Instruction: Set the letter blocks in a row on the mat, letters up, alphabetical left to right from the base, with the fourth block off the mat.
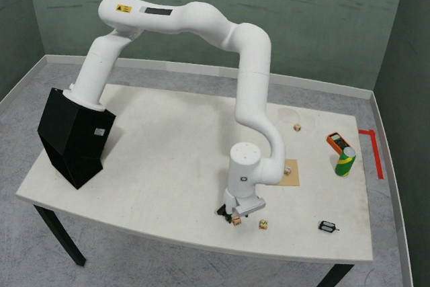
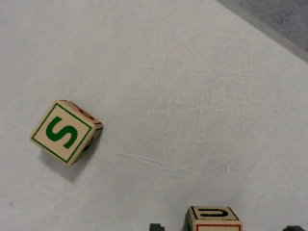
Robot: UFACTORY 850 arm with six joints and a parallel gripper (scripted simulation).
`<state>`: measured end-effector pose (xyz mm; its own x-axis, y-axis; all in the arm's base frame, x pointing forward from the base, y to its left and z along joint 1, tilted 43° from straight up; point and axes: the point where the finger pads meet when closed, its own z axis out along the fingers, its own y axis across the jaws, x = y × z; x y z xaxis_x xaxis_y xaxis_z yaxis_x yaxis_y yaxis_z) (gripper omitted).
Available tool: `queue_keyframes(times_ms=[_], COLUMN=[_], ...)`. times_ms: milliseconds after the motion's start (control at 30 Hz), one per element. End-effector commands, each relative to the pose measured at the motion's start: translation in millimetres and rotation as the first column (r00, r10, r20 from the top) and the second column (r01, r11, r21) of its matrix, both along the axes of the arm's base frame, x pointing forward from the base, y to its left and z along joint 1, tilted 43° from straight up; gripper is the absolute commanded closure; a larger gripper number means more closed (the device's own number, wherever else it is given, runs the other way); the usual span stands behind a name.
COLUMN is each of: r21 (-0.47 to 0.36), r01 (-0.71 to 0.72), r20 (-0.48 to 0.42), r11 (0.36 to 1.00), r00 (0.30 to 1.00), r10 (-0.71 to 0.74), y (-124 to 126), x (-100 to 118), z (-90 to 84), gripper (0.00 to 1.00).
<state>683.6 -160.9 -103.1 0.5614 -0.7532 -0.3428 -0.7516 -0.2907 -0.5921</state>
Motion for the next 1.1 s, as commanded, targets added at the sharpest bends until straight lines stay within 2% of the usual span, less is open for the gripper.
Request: queue_keyframes(times_ms=[0,667,1067], r21=[-0.001,-0.001,-0.001], r01=[0.001,0.001,0.001], r20=[0.002,0.002,0.002], r11=[1.000,1.000,1.000], r00=[1.000,1.000,1.000], r10=[-0.001,-0.001,-0.001], y=[-0.7,1.6,13.7], x=[0.9,2.2,9.4], z=[0.4,-2.4,-17.4], gripper=[0.36,0.36,0.36])
